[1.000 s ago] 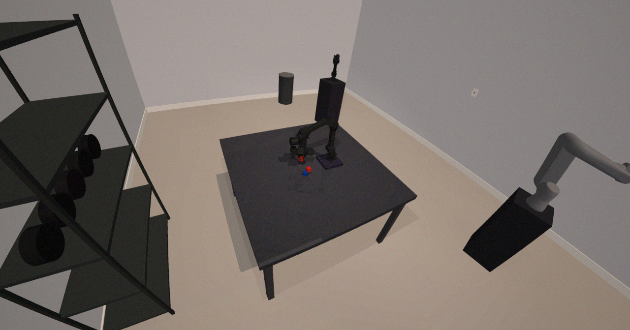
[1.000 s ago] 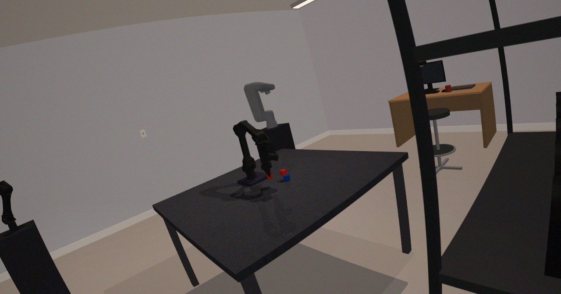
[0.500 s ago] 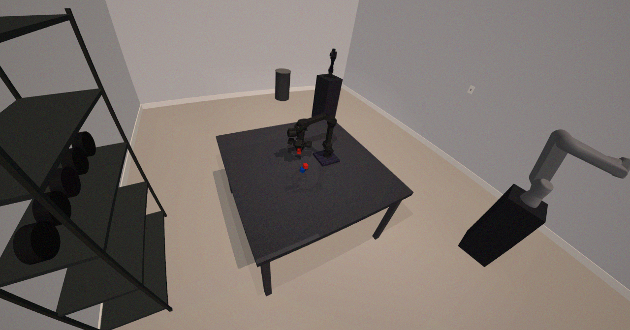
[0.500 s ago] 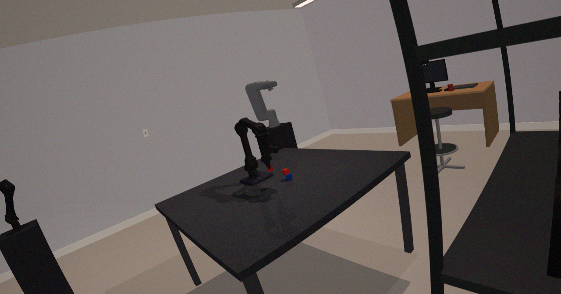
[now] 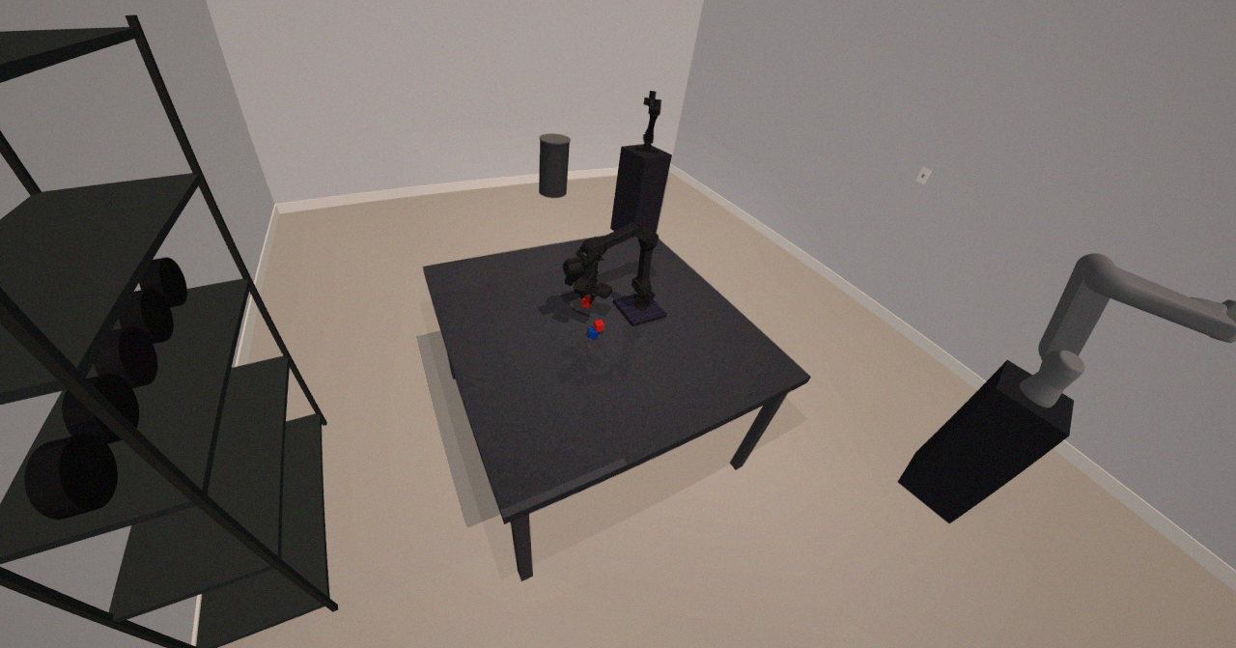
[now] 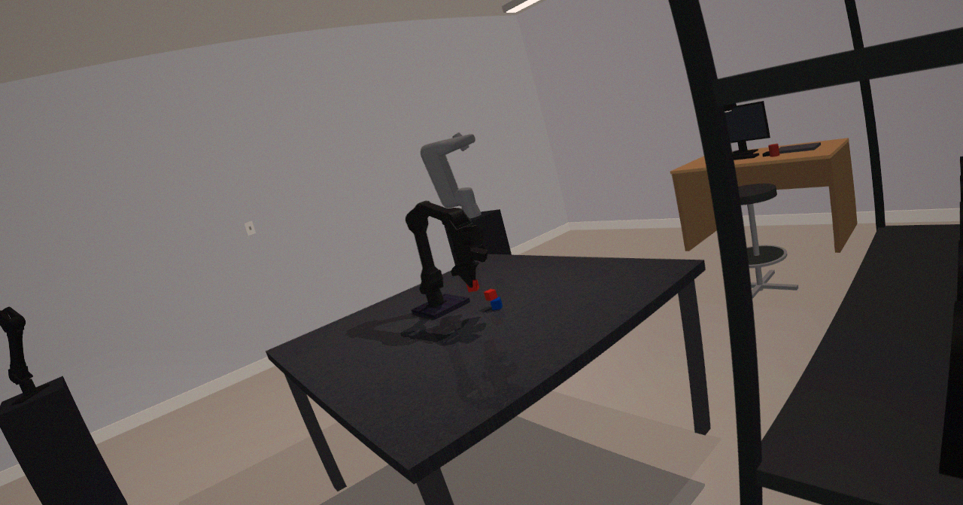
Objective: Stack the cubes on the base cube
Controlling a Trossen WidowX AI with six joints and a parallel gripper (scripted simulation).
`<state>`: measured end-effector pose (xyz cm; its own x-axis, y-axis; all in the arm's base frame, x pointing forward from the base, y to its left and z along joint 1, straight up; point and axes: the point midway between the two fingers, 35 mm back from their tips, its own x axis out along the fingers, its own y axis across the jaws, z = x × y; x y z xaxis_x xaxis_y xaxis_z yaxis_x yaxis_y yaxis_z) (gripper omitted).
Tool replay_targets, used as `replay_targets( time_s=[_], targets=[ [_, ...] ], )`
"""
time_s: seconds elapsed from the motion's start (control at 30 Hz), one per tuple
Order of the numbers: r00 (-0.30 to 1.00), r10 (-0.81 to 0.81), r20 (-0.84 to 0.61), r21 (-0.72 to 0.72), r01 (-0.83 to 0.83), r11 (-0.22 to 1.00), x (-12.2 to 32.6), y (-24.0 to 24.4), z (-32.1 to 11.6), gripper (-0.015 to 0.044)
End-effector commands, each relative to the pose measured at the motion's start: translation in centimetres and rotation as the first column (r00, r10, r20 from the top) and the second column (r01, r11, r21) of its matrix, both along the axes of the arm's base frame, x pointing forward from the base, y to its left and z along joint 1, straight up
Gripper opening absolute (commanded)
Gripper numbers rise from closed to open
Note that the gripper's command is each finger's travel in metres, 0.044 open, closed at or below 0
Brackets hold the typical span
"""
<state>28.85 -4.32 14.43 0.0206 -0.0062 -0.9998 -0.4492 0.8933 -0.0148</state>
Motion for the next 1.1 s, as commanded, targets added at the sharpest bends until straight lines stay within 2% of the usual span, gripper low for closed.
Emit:
replay_targets(
  time_s=[0.0, 0.37, 0.73, 1.07],
  targets=[
    [0.996, -0.087, 0.008, 0.002, 0.087, 0.996, 0.7, 1.0, 0.0, 0.0105],
    [0.937, -0.35, 0.008, 0.012, 0.349, 0.937, 2.2, 4.1, -0.3, 0.0105],
    [0.812, -0.584, 0.004, 0.023, 0.583, 0.812, 3.3, 7.4, -0.6, 0.0105],
    [0.798, -0.603, 0.004, 0.025, 0.602, 0.798, 3.4, 7.6, -1.7, 0.0105]
  ],
)
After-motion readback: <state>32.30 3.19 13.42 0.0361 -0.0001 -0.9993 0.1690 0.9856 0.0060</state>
